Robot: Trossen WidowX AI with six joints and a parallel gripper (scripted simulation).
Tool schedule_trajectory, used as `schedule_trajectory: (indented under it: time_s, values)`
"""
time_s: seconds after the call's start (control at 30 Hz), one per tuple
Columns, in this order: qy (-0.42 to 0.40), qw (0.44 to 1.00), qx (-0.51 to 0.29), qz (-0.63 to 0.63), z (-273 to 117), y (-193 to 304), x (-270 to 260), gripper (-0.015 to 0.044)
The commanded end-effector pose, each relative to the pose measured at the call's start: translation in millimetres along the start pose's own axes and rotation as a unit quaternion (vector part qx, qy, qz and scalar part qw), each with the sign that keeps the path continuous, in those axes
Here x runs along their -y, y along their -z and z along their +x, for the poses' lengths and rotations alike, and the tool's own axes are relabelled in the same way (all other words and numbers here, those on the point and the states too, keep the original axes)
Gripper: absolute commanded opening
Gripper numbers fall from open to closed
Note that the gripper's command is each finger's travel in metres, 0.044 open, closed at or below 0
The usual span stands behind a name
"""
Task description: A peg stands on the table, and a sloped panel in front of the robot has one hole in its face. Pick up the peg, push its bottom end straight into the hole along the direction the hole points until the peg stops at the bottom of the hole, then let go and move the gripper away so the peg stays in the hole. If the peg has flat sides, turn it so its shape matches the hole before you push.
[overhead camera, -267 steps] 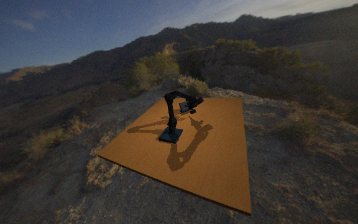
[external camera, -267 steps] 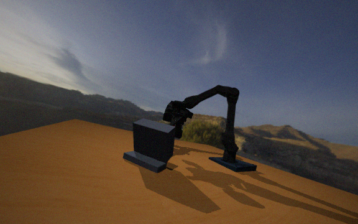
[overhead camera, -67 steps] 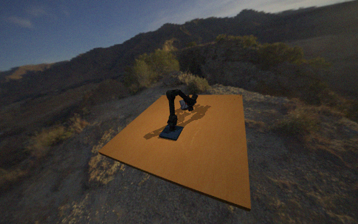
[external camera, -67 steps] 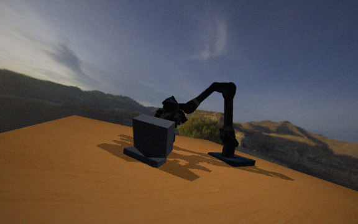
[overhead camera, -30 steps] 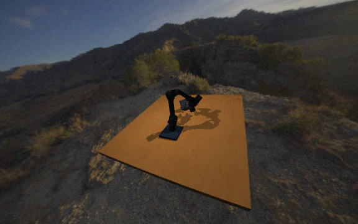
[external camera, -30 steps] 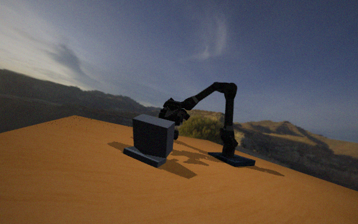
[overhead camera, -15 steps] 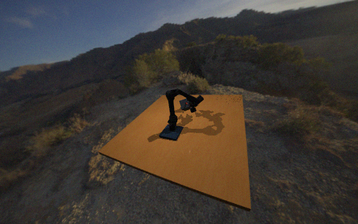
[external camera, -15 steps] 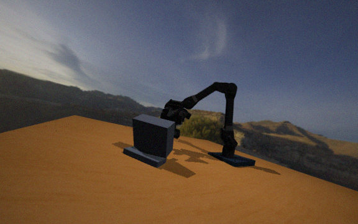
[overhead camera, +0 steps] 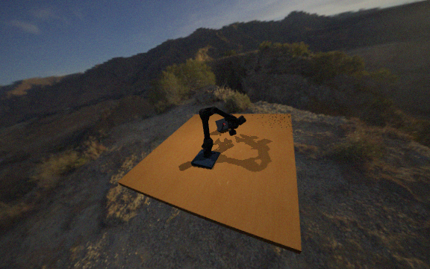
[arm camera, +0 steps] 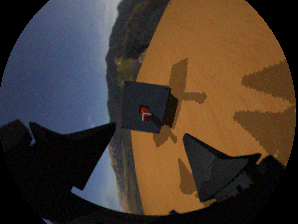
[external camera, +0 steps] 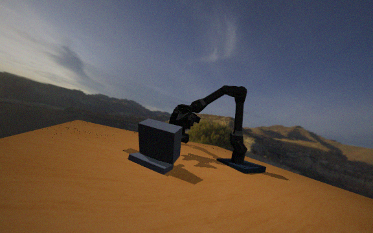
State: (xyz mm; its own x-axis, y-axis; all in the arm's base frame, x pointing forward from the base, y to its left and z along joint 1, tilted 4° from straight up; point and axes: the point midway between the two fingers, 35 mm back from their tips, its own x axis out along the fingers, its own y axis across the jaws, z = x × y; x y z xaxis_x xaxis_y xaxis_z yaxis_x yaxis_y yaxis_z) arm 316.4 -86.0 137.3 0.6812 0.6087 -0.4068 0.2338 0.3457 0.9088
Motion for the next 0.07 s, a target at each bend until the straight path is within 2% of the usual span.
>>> schedule_trajectory:
  time_s: [0.0,0.03]
  values:
    - [-0.002,1.000,0.002,-0.004,-5.3,-1.3,-2.0,0.0440]
    - [-0.002,1.000,0.002,-0.004,-6.4,-1.2,-2.1,0.0440]
